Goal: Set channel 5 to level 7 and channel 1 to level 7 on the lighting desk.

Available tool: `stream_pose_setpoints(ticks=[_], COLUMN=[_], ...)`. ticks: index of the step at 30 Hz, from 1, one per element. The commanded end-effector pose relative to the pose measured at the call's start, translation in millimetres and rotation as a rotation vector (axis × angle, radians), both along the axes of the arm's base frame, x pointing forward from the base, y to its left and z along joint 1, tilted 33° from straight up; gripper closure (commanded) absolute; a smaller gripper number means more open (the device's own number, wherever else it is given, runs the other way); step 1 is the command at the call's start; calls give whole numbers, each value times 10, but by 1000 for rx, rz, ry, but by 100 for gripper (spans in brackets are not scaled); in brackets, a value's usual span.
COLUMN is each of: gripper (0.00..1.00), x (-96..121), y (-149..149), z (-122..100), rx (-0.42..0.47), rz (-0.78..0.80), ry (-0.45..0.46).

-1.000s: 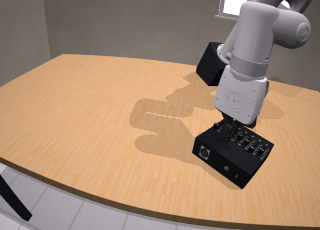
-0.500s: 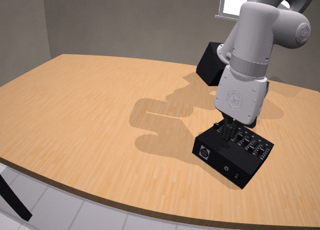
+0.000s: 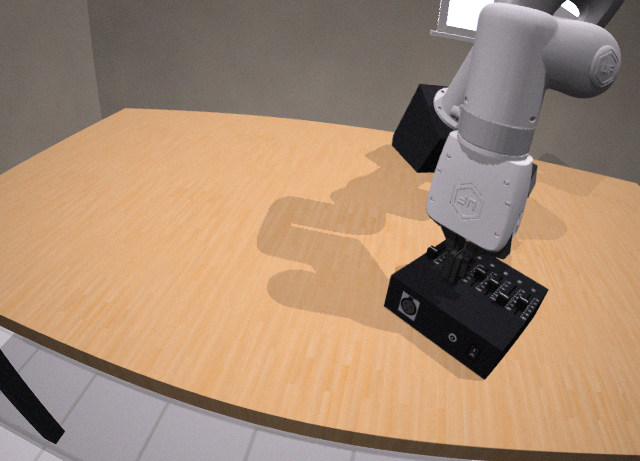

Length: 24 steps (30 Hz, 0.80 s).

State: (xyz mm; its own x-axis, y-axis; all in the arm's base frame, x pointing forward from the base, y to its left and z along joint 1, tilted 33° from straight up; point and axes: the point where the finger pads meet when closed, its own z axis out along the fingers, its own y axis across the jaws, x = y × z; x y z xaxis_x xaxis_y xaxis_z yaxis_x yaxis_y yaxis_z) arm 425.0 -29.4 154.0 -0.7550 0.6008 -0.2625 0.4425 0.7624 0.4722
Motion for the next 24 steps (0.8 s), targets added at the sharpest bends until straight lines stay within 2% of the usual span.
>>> stream_pose_setpoints(ticks=[1,12,24], gripper=[100,100,100], x=[22,4,-150], y=[-18,-29,-105], z=[18,51,318], rx=[-1,-1,-1], rz=[-1,-1,-1], ry=[-3,-3,-3])
